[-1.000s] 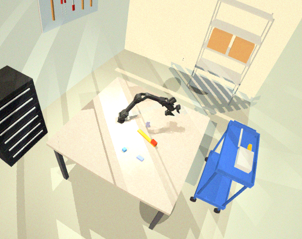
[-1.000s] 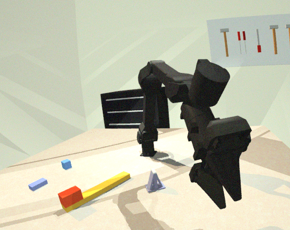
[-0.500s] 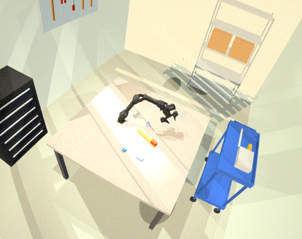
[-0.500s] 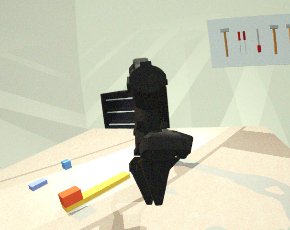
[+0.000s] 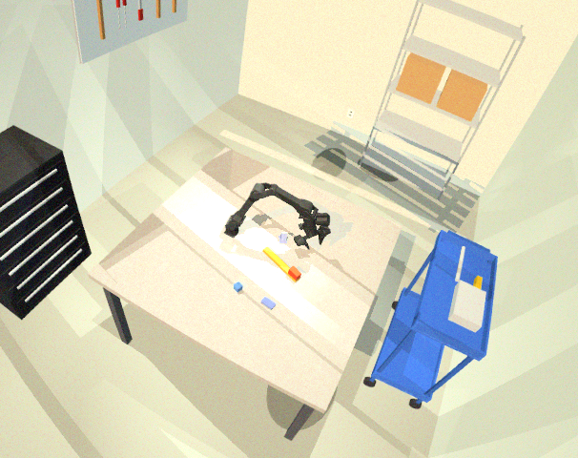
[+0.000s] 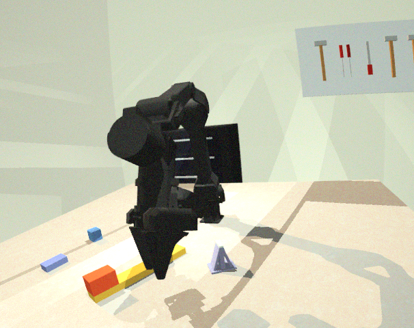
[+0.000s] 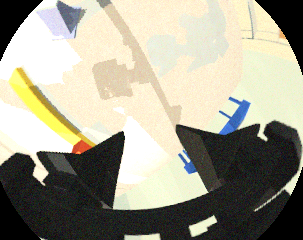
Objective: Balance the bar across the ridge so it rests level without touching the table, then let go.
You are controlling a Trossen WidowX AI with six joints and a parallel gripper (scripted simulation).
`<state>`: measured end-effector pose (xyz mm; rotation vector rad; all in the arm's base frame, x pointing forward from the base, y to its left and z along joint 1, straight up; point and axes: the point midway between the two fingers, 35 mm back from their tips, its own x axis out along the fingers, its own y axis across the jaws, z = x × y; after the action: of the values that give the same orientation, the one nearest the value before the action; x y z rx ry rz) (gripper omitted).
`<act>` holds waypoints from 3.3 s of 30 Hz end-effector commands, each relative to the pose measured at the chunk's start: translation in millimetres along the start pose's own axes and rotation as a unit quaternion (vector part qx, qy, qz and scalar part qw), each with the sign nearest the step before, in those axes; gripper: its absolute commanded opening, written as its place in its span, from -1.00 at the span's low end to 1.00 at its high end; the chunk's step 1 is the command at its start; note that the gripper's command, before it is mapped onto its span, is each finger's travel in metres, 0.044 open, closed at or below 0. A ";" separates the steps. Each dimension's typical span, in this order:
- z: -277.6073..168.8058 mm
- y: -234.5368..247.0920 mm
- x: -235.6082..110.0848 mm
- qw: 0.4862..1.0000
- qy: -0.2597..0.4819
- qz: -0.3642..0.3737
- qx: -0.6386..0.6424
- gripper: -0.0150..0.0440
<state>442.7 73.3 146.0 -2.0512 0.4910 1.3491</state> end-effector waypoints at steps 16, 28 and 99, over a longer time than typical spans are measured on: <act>-20.0 127.3 -39.9 0.975 -0.118 0.107 -0.156 0.58; -17.5 155.0 -49.1 0.963 -0.157 0.117 -0.187 0.58; 7.8 183.5 41.2 0.963 -0.153 0.118 -0.185 -0.20</act>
<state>342.1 -54.7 51.1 -2.0596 0.3742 1.9913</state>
